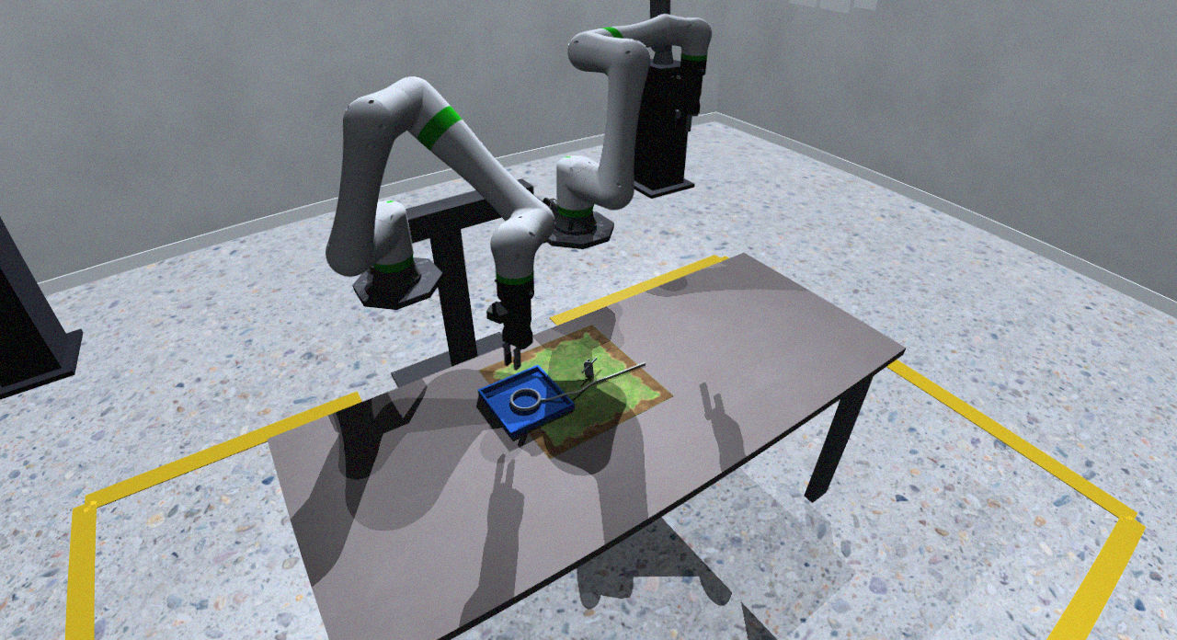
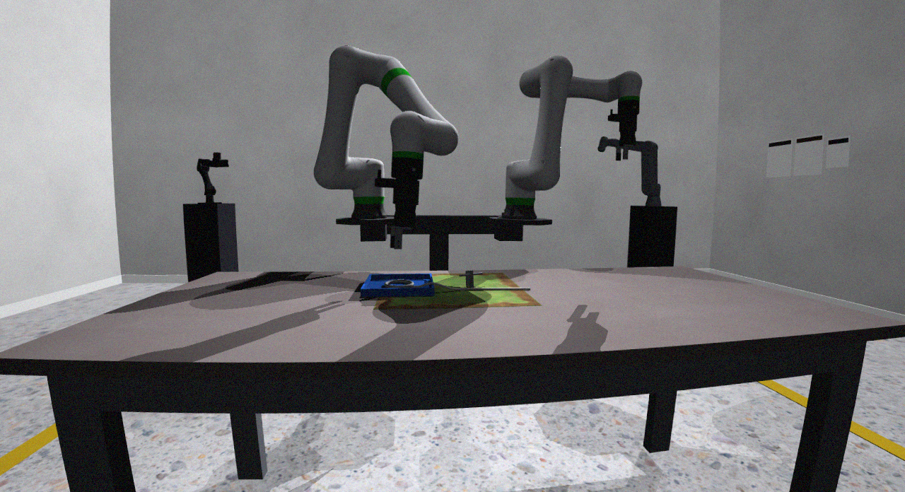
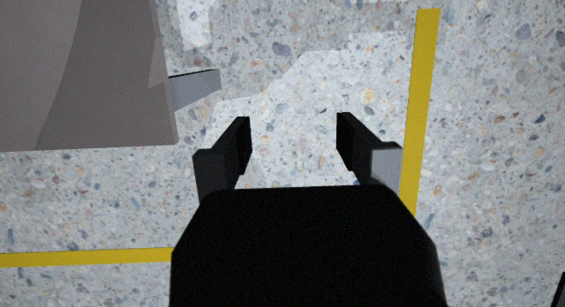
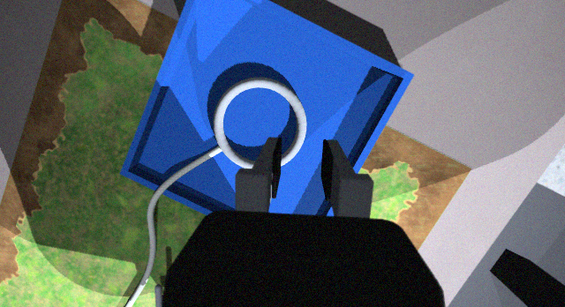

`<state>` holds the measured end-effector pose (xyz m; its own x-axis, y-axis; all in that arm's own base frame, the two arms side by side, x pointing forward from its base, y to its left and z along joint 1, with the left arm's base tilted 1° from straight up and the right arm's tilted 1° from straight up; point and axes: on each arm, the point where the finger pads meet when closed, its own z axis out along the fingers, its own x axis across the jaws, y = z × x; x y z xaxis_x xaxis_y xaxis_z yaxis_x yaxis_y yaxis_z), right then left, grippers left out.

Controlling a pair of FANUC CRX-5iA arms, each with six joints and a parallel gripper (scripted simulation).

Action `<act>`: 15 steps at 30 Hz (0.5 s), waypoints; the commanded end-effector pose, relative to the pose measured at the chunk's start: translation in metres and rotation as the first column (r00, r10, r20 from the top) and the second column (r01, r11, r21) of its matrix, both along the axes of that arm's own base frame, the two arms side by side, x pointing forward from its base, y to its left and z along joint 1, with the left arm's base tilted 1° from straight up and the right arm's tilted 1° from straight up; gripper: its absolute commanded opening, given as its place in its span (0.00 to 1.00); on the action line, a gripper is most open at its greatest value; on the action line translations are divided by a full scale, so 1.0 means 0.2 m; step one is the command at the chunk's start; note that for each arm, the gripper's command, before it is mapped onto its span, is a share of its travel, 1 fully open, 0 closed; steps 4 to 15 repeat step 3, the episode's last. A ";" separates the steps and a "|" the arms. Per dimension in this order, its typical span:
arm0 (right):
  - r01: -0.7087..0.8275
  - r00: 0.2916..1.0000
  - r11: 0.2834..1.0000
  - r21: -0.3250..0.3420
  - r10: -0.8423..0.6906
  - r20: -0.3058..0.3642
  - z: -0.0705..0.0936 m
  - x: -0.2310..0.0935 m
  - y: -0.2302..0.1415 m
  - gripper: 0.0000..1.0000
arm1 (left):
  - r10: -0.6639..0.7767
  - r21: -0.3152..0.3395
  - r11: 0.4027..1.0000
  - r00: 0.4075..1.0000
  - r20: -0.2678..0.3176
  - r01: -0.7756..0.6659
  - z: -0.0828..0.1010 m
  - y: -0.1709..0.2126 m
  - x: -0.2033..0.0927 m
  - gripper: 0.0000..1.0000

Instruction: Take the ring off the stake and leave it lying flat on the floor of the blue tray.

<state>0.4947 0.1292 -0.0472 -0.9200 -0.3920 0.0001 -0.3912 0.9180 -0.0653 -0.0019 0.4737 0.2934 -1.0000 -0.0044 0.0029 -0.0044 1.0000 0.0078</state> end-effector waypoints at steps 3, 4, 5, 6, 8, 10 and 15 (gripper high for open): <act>-0.001 1.000 1.000 0.001 0.001 0.002 0.01 0.00 0.00 0.55 | 0.000 0.002 1.000 1.000 0.000 0.000 0.01 0.00 0.00 1.00; -0.001 1.000 1.000 0.001 0.001 0.002 0.01 0.00 0.00 0.55 | 0.000 0.002 1.000 1.000 0.000 0.000 0.01 0.00 0.00 1.00; -0.001 1.000 1.000 0.001 0.001 0.002 0.01 0.00 0.00 0.55 | 0.000 0.002 1.000 1.000 0.000 0.000 0.01 0.00 0.00 1.00; -0.001 1.000 1.000 0.001 0.001 0.002 0.01 0.00 0.00 0.55 | 0.000 0.002 1.000 1.000 0.000 0.000 0.01 0.00 0.00 1.00; -0.001 1.000 1.000 0.001 0.001 0.002 0.01 0.00 0.00 0.55 | 0.000 0.002 1.000 1.000 0.000 0.000 0.01 0.00 0.00 1.00; -0.001 1.000 1.000 0.001 0.001 0.002 0.01 0.00 0.00 0.55 | 0.000 0.002 1.000 1.000 0.000 0.000 0.01 0.00 0.00 1.00; -0.001 1.000 1.000 0.001 0.001 0.002 0.01 0.00 0.00 0.55 | 0.000 0.002 1.000 1.000 0.000 0.000 0.01 0.00 0.00 1.00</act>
